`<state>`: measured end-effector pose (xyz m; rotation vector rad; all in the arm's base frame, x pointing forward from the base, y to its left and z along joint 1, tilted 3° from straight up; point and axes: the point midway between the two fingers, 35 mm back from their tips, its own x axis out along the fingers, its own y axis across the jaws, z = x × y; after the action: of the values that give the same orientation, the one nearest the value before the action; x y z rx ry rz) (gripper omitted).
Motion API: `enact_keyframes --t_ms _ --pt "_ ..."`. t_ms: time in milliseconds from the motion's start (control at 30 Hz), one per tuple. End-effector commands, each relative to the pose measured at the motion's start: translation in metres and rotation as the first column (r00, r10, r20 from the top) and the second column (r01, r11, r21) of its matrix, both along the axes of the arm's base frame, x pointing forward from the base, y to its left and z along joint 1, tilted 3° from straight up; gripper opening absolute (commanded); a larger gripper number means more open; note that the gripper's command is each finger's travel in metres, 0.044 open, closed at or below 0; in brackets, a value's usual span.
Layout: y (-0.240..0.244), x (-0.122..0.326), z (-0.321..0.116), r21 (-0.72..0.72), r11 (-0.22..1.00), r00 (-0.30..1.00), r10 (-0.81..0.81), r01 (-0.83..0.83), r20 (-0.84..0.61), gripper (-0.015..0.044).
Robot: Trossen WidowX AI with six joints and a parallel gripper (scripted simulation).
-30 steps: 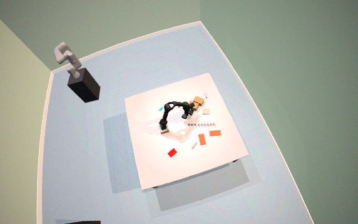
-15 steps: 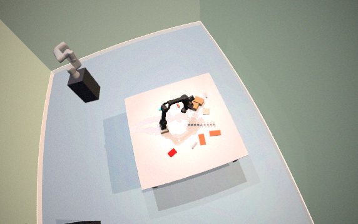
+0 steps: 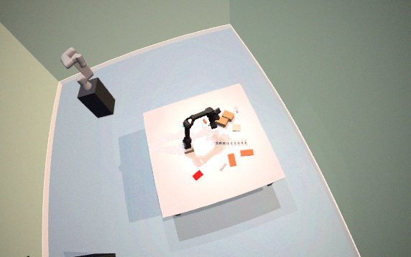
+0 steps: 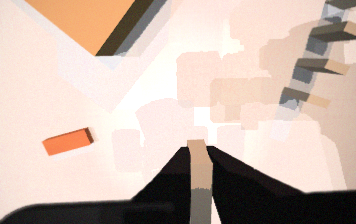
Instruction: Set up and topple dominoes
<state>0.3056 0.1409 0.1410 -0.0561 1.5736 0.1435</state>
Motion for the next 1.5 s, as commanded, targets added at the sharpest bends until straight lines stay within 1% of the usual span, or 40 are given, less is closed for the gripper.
enact_keyframes --t_ms 0,100,167,200,233,733,1100,1467 --pt "0.010 -0.019 -0.001 -0.001 0.801 0.800 0.599 -0.599 0.028 0.0028" --pt "0.013 -0.028 -0.001 -0.009 0.574 0.573 0.819 -0.819 0.044 0.0028" --pt "0.015 -0.033 -0.001 -0.016 0.406 0.405 0.913 -0.914 0.052 0.0028" --pt "0.016 -0.034 -0.001 -0.018 0.358 0.357 0.933 -0.934 0.054 0.0028" --pt "0.016 -0.035 -0.001 -0.019 0.342 0.340 0.939 -0.940 0.055 0.0028" --pt "0.017 -0.033 -0.003 -0.017 0.351 0.349 0.935 -0.936 0.070 0.0028" --pt "0.026 -0.003 -0.032 0.031 0.471 0.457 0.833 -0.881 0.312 0.0028" --pt "0.033 0.021 -0.050 0.106 0.535 0.502 0.682 -0.838 0.532 0.0028"
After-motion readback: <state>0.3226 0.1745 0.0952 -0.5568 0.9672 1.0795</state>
